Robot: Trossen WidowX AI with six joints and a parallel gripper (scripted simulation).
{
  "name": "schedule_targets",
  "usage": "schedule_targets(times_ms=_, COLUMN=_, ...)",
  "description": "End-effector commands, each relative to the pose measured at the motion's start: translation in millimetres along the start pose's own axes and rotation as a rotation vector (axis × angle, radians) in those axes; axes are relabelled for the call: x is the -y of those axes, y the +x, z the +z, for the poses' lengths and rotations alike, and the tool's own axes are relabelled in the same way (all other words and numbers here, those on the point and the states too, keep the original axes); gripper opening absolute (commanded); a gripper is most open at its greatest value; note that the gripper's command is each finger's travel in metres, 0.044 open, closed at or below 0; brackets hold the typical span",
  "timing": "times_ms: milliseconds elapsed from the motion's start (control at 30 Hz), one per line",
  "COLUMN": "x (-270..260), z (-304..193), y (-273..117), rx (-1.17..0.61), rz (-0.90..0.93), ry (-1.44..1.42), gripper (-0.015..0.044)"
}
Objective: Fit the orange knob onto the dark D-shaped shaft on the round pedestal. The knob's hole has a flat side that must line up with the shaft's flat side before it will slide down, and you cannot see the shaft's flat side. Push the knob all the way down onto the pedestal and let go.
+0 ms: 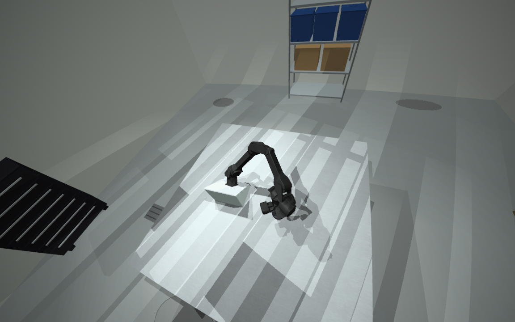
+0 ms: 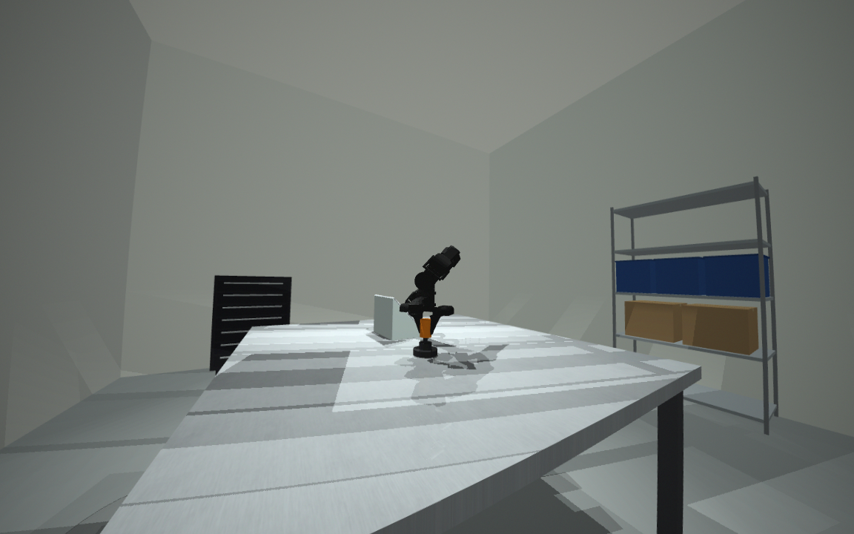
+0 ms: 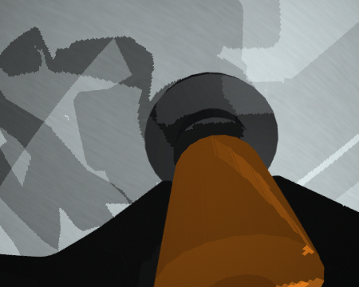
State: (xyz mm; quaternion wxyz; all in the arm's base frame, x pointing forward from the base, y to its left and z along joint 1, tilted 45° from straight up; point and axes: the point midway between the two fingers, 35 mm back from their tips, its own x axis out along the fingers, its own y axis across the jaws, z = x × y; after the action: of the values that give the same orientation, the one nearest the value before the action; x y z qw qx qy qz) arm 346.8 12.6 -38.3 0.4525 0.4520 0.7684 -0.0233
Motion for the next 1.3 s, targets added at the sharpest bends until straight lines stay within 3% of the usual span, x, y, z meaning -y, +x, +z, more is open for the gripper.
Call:
schedule_targets(times_ms=0, x=0.5, z=3.2, y=-0.6, rx=0.009, rz=0.004, ry=0.004, gripper=0.0000)
schedule_targets(times_ms=533, x=1.1, z=1.6, y=-3.0, rx=0.009, rz=0.004, ry=0.004, gripper=0.0000)
schedule_targets(times_ms=767, x=1.1, z=-2.0, y=-4.5, rx=0.008, rz=0.005, ry=0.203, gripper=0.0000)
schedule_targets(times_ms=1267, x=-1.1, z=-0.6, y=-3.4, rx=0.008, rz=0.005, ry=0.213, gripper=0.0000)
